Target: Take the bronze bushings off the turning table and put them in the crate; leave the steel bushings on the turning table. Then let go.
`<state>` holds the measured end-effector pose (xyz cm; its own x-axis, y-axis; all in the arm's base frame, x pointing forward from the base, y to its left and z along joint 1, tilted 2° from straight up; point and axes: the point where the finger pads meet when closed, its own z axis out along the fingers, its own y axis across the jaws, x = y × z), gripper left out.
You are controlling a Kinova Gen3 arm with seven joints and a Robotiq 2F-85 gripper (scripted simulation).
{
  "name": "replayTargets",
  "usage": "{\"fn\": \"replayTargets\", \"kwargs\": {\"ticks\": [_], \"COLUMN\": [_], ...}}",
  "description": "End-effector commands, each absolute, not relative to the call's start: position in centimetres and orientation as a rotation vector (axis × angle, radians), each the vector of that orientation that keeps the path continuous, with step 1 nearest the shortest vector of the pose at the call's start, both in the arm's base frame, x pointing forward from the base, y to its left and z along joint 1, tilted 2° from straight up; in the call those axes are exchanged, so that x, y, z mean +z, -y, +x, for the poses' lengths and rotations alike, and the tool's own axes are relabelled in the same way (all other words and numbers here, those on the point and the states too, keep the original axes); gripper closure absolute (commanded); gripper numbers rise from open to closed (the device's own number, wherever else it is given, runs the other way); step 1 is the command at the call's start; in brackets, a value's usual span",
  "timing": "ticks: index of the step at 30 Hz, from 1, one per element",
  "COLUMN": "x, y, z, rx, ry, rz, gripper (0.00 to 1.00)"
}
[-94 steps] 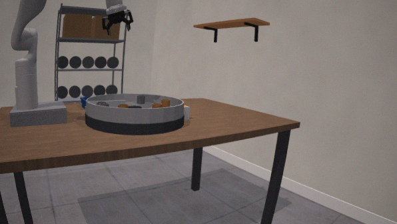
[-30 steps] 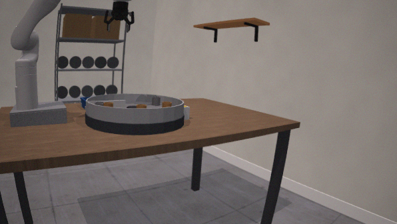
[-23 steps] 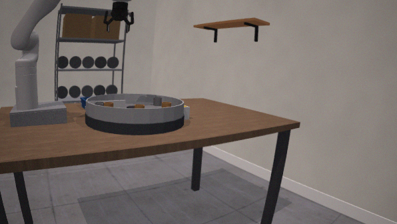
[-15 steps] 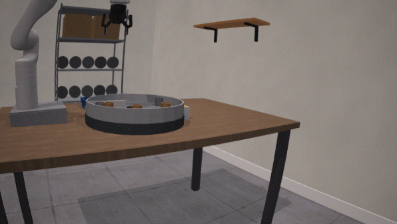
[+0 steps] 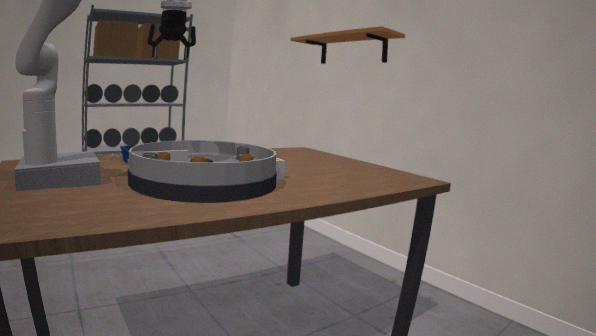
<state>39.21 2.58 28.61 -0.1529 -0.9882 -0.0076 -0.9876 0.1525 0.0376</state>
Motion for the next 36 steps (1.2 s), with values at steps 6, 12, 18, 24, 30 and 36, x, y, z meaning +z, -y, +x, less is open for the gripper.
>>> {"fn": "replayTargets", "kwargs": {"ticks": [6,12,18,24,30,36], "x": [28.3,27.0,26.0,26.0,24.2,23.7], "y": [-1.5,0.7,2.3,2.3,5.2,6.0], "z": [39.1,37.9,37.2,37.2,35.5,35.2], "rx": [-0.049,-0.053,-0.054,-0.054,-0.058,-0.058], "ry": [2.381,2.388,2.388,2.388,2.395,2.395], "rz": [2.026,2.006,2.005,2.005,1.984,1.983], "gripper": [0.00,0.00,0.00,0.00,0.00,0.00]}}
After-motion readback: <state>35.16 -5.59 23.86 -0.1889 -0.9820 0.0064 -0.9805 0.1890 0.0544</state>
